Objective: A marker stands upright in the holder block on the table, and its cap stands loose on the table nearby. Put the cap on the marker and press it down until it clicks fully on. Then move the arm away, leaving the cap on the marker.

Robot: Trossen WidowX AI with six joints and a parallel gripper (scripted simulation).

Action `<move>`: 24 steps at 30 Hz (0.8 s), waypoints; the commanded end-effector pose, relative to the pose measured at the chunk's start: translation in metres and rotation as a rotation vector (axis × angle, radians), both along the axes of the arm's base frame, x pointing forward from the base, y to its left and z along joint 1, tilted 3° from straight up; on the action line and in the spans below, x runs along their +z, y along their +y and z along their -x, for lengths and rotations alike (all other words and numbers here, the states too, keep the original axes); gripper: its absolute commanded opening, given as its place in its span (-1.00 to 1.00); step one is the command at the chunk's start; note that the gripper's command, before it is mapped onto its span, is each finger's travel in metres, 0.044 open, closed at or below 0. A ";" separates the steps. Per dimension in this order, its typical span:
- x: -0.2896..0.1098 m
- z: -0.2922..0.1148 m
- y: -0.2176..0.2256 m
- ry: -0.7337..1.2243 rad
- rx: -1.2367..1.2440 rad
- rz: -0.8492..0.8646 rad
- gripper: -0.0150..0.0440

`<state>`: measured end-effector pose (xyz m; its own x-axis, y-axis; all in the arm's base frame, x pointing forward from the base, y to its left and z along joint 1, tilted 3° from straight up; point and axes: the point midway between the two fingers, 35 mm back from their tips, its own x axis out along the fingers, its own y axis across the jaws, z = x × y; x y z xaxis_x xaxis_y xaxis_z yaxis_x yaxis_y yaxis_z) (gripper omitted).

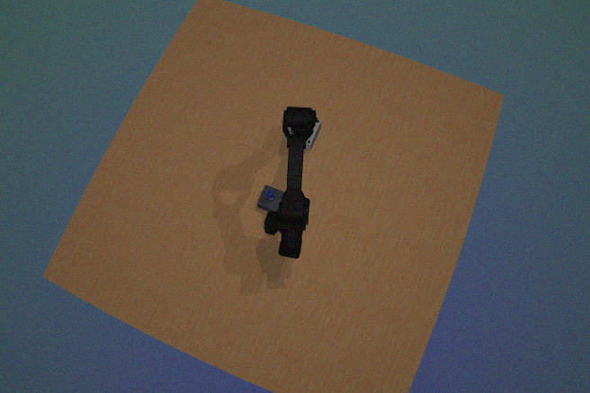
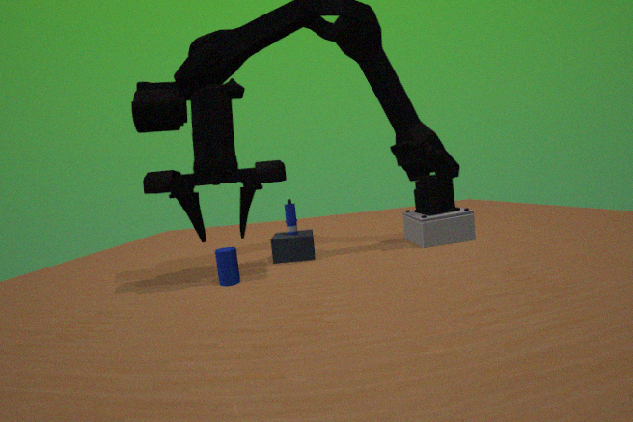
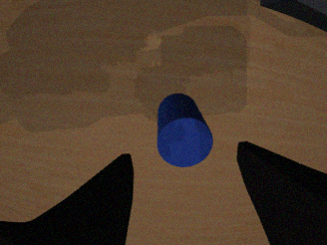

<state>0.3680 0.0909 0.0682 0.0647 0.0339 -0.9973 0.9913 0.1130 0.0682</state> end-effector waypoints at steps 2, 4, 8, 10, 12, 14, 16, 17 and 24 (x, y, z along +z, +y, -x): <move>-0.008 -0.001 0.001 0.001 -0.003 -0.003 0.35; -0.011 -0.001 0.001 0.001 -0.003 -0.003 0.35; -0.018 -0.001 0.001 0.001 -0.003 -0.003 0.35; -0.021 -0.001 0.001 0.001 -0.003 -0.003 0.35; -0.024 -0.002 0.001 0.001 -0.003 -0.003 0.35; -0.027 -0.002 0.001 0.001 -0.003 -0.003 0.35; -0.031 -0.002 0.001 0.001 -0.003 -0.003 0.35; -0.032 -0.002 0.001 0.001 -0.003 -0.003 0.35; -0.043 -0.002 0.002 0.001 -0.003 -0.003 0.35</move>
